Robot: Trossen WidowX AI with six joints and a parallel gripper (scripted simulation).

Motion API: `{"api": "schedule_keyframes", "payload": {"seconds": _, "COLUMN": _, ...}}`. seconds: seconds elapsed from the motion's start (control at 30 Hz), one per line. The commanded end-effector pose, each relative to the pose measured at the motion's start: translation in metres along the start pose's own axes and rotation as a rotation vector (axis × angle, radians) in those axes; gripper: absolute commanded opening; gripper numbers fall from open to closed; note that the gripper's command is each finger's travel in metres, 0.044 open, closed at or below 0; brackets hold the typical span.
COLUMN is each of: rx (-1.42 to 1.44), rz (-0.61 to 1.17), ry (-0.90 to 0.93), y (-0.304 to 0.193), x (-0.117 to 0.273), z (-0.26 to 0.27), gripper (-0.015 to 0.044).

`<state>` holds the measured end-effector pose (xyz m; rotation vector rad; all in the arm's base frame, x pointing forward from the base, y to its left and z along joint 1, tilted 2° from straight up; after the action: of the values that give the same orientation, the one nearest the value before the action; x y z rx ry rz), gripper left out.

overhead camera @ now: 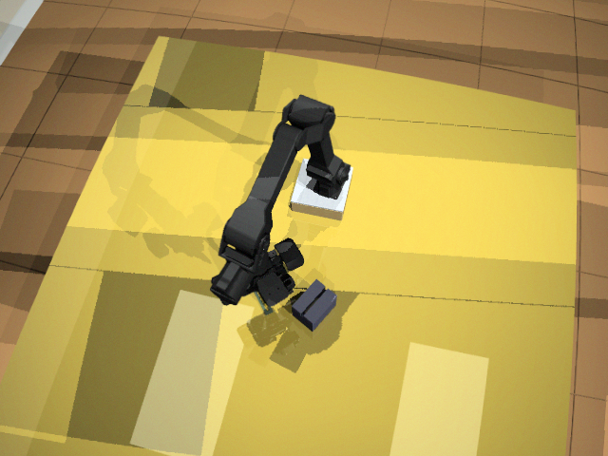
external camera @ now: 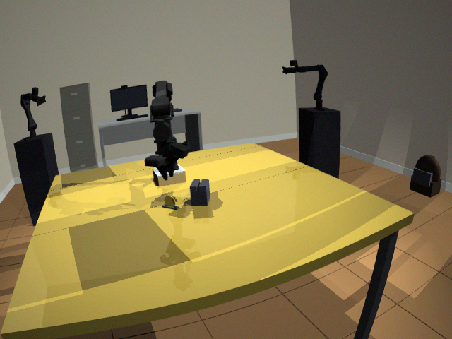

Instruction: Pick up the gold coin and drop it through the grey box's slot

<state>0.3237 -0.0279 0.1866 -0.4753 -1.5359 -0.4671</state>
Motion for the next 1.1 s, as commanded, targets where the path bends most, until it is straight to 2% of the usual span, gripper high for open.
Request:
{"api": "schedule_keyframes", "payload": {"seconds": 0.0, "rx": -0.026, "rz": 0.025, "ry": -0.002, "y": 0.000, "x": 0.000, "z": -0.007, "gripper": 0.0161}}
{"api": "schedule_keyframes", "payload": {"seconds": 0.07, "rx": -0.026, "rz": 0.025, "ry": -0.002, "y": 0.000, "x": -0.003, "z": -0.007, "gripper": 0.0161}}
{"api": "schedule_keyframes", "payload": {"seconds": 0.2, "rx": -0.026, "rz": 0.025, "ry": -0.002, "y": 0.000, "x": -0.035, "z": -0.007, "gripper": 0.0161}}
{"api": "schedule_keyframes", "payload": {"seconds": 1.07, "rx": -0.026, "rz": 0.025, "ry": -0.002, "y": -0.002, "x": -0.067, "z": -0.007, "gripper": 0.0161}}
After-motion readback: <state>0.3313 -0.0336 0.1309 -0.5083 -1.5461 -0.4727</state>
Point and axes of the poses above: the point midway between the two fingers, 35 mm back from their tips, its own x axis back along the fingers, its own z axis across the jaws, y = z × x, the point moved 9 cm from there along x, back along the fingers, and after that the axes turned 3 degrees about x, right-handed, at the moved point
